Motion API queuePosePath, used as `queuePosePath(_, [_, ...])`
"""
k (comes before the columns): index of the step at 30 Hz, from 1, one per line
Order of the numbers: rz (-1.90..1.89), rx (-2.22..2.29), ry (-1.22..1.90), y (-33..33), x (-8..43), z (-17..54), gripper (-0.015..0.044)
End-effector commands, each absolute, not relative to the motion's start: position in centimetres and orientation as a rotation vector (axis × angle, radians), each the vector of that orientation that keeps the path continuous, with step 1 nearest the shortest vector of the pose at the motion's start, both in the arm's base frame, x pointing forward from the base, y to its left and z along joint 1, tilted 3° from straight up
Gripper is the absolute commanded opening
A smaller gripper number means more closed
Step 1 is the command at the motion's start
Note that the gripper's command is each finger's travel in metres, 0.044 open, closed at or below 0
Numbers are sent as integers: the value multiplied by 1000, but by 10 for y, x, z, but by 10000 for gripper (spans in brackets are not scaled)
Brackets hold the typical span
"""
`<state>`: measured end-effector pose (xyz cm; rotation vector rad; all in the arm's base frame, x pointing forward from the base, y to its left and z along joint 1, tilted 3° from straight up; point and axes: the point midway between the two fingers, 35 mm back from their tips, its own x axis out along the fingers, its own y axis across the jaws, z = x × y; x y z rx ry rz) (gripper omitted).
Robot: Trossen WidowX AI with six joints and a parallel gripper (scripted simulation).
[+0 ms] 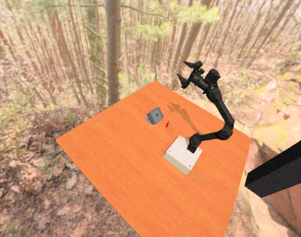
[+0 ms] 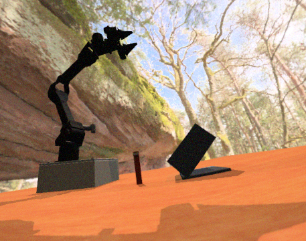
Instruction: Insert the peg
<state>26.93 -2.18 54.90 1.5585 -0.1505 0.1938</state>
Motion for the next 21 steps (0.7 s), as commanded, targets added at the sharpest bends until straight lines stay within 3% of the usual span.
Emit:
queuePosePath(1, [103, 1653, -84, -30, 294, 519, 440])
queuePosePath(21, [-501, 2084, 151, -74, 373, 353, 440])
